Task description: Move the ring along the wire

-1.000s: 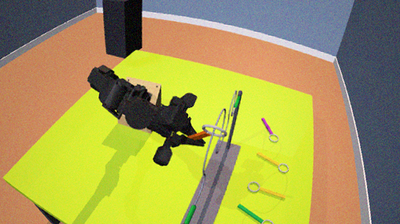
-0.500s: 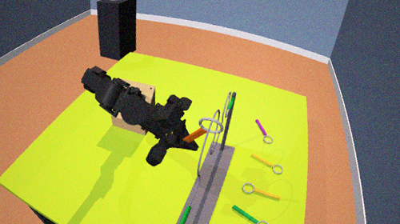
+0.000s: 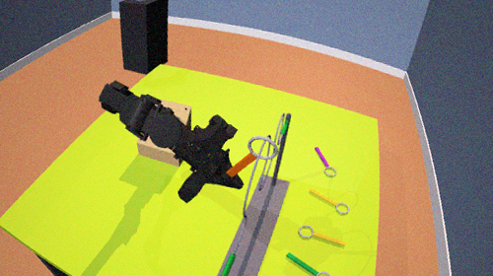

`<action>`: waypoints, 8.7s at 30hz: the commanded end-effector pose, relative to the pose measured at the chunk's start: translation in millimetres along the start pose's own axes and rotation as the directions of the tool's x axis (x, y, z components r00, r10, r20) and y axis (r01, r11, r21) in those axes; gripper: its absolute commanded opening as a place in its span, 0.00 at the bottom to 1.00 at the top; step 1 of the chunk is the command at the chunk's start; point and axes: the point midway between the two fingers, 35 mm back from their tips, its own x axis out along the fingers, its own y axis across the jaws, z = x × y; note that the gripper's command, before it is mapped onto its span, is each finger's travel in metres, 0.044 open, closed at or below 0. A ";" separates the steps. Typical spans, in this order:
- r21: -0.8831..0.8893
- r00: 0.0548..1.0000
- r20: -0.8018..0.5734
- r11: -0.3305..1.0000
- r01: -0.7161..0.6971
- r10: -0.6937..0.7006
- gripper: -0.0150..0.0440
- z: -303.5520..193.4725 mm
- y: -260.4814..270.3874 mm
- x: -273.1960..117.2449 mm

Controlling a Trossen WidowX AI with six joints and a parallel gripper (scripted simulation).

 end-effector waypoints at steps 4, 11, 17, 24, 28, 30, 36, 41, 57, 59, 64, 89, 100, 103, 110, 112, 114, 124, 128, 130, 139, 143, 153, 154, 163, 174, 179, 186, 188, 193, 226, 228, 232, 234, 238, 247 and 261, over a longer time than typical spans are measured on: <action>-0.078 0.999 0.006 0.996 0.049 -0.049 0.00 -0.3 -3.0 -1.0; -0.152 0.995 0.017 0.984 0.096 -0.095 0.00 -0.1 -5.4 -0.9; -0.215 0.991 0.029 0.967 0.136 -0.133 0.00 0.3 -7.5 -0.8; -0.287 0.983 0.047 0.941 0.181 -0.175 0.00 0.9 -9.9 -0.9; -0.327 0.978 0.058 0.922 0.207 -0.199 0.00 1.3 -11.3 -1.0; -0.346 0.976 0.064 0.912 0.219 -0.210 0.00 1.5 -12.0 -1.1; -0.403 0.966 0.085 0.878 0.257 -0.244 0.00 2.3 -13.9 -1.4; -0.449 0.957 0.103 0.846 0.287 -0.270 0.00 3.0 -15.5 -1.7; -0.581 0.923 0.172 0.721 0.377 -0.344 0.00 6.1 -20.2 -3.0; -0.596 0.918 0.181 0.703 0.388 -0.352 0.00 6.5 -20.8 -3.3; -0.631 0.905 0.206 0.657 0.413 -0.371 0.00 7.6 -22.1 -3.8; -0.763 0.833 0.341 0.388 0.516 -0.437 0.00 14.3 -27.4 -7.4; -0.796 0.797 0.404 0.256 0.548 -0.449 0.00 17.6 -28.9 -9.3; -0.802 0.787 0.421 0.219 0.555 -0.451 0.00 18.6 -29.2 -9.9; -0.812 0.763 0.462 0.132 0.569 -0.451 0.00 20.8 -29.9 -11.2; -0.813 0.757 0.474 0.107 0.572 -0.450 0.00 21.4 -30.0 -11.5; -0.814 0.750 0.485 0.081 0.575 -0.449 0.00 22.1 -30.1 -11.9; -0.811 0.717 0.541 -0.045 0.584 -0.439 0.00 25.4 -30.4 -13.9; -0.806 0.705 0.562 -0.095 0.585 -0.433 0.00 26.7 -30.4 -14.7; -0.802 0.698 0.573 -0.120 0.585 -0.429 0.00 27.3 -30.4 -15.1; -0.781 0.670 0.619 -0.230 0.581 -0.409 0.00 30.3 -30.0 -16.9; -0.768 0.658 0.639 -0.279 0.577 -0.398 0.00 31.6 -29.7 -17.7; -0.727 0.630 0.685 -0.396 0.561 -0.366 0.00 34.7 -28.7 -19.6; -0.723 0.627 0.689 -0.407 0.559 -0.363 0.00 35.0 -28.6 -19.8; -0.676 0.604 0.726 -0.504 0.538 -0.329 0.00 37.5 -27.4 -21.4; -0.621 0.582 0.759 -0.594 0.512 -0.291 0.00 38.6 -27.0 -22.2; -0.603 0.576 0.768 -0.618 0.504 -0.280 0.00 37.5 -28.2 -21.6; -0.602 0.575 0.769 -0.620 0.503 -0.280 0.00 33.4 -32.7 -19.1; -0.607 0.576 0.767 -0.614 0.506 -0.283 0.00 31.6 -34.5 -18.0; -0.631 0.584 0.754 -0.578 0.517 -0.300 0.00 25.1 -40.5 -14.0; -0.809 0.740 0.490 0.076 0.583 -0.460 0.00 -63.7 -64.3 37.7; -0.806 0.753 0.469 0.126 0.579 -0.462 0.00 -70.1 -63.1 41.3; -0.794 0.778 0.424 0.223 0.566 -0.463 0.00 -82.8 -59.6 48.3; -0.784 0.790 0.402 0.271 0.558 -0.462 0.00 -89.0 -57.3 51.8; -0.759 0.815 0.358 0.366 0.538 -0.456 0.00 -101.2 -51.7 58.4; -0.674 0.867 0.262 0.563 0.478 -0.423 0.00 -126.6 -34.2 72.0; -0.475 0.935 0.133 0.807 0.351 -0.329 0.00 -157.8 3.6 87.7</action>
